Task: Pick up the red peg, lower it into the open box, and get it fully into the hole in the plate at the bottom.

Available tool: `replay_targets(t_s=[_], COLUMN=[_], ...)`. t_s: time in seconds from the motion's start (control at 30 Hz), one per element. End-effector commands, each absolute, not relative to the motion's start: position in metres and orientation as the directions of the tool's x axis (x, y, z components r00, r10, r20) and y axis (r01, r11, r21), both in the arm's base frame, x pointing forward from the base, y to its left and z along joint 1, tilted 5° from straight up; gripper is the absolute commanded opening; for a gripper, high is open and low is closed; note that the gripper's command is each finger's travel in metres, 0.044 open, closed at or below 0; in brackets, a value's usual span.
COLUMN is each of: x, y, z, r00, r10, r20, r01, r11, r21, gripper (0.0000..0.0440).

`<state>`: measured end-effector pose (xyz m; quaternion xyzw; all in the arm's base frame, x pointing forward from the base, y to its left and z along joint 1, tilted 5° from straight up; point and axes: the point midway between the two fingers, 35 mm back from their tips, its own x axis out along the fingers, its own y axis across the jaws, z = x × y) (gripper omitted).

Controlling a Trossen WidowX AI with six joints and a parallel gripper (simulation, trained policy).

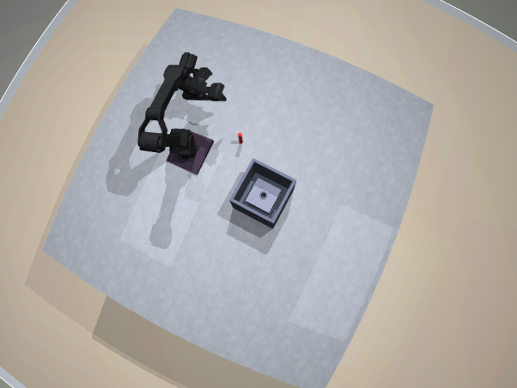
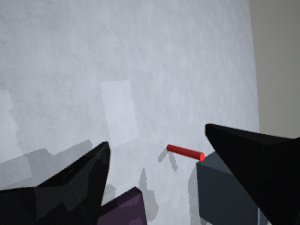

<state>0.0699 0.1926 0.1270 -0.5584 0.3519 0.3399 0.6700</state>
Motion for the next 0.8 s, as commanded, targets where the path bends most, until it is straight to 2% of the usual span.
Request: replay_targets(t_s=[0.0, 0.07, 0.4, 0.77], x=[0.071, 0.073, 0.086, 0.102], y=[0.193, 0.193, 0.187, 0.178], z=[0.127, 0.126, 0.125, 0.128], r00=[0.519, 0.512, 0.461, 0.391], r10=[0.058, 0.048, -0.019, -0.082], r20=[-0.853, -0.858, -0.887, -0.917], r01=[-0.846, -0.838, -0.734, -0.499], r11=[0.179, 0.246, 0.553, 0.818], r21=[-0.502, -0.486, -0.394, -0.286], gripper=[0.0420, 0.0440, 0.0440, 0.0440])
